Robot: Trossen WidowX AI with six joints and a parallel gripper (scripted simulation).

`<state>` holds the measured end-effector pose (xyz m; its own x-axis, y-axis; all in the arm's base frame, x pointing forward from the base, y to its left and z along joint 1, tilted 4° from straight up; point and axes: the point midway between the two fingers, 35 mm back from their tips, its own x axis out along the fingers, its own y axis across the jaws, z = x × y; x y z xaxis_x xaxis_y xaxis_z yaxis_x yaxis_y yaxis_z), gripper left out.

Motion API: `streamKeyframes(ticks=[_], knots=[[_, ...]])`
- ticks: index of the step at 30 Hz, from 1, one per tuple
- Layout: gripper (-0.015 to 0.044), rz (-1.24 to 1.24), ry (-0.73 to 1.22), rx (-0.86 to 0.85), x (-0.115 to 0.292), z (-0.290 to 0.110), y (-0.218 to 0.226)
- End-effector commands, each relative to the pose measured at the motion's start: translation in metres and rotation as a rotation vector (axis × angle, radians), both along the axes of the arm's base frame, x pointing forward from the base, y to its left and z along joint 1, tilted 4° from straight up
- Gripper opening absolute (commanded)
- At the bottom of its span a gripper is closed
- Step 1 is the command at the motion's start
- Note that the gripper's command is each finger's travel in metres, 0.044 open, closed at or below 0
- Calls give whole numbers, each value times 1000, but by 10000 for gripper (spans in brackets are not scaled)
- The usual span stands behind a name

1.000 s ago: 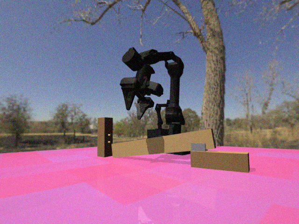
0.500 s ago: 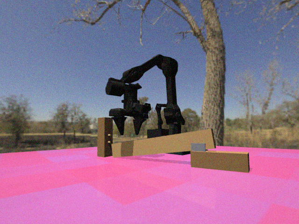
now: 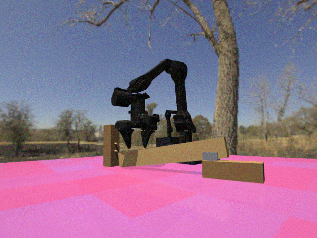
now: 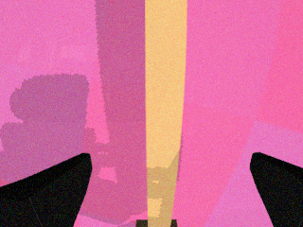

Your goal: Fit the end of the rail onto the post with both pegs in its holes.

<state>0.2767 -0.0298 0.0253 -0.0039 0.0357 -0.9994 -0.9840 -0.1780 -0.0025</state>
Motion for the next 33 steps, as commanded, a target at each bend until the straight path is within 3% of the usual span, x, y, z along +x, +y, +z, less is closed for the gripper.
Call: streamKeyframes(ticks=[1, 33], knots=[[440, 5, 14, 5, -3, -11, 1], [440, 5, 15, 5, -7, -57, 3]])
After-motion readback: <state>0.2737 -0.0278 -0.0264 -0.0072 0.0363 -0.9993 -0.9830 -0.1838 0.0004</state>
